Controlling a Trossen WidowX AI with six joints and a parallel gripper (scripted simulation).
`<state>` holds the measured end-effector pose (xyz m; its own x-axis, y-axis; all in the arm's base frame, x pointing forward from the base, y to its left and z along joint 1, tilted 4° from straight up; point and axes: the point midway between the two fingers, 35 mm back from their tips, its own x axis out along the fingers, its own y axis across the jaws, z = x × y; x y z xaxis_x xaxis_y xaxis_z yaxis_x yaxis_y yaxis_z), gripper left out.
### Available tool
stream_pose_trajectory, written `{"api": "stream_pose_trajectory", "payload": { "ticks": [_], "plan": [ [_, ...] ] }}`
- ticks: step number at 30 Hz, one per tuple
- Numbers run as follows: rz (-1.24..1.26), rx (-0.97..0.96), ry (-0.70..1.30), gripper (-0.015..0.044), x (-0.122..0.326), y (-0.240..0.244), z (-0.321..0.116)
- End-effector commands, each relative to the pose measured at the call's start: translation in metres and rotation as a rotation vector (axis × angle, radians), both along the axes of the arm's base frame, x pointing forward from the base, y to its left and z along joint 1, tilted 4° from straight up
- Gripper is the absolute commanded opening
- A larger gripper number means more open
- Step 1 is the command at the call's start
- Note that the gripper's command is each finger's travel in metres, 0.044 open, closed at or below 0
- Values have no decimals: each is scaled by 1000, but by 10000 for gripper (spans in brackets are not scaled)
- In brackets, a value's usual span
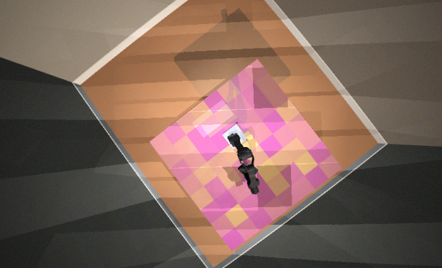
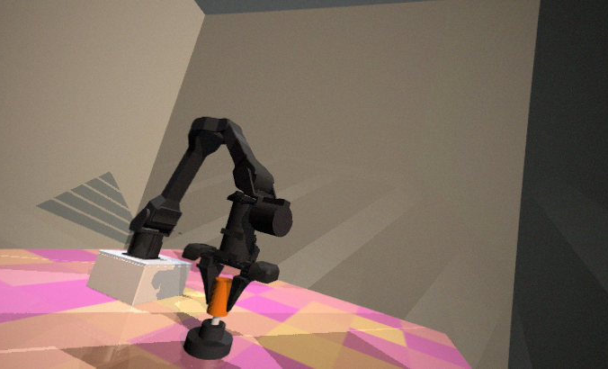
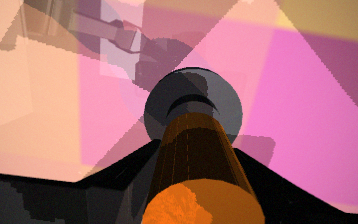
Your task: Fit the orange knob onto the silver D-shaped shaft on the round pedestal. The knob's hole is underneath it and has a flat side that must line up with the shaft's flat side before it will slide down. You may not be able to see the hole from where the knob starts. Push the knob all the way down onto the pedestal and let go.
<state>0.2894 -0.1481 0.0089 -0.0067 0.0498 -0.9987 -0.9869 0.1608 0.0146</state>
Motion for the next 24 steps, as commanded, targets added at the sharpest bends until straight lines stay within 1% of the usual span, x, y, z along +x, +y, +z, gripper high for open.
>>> {"api": "stream_pose_trajectory", "payload": {
  "ticks": [1,24],
  "plan": [
    [1,-6,-4,0,2,-2,2],
    [1,-6,-4,0,2,-2,-2]
  ]
}}
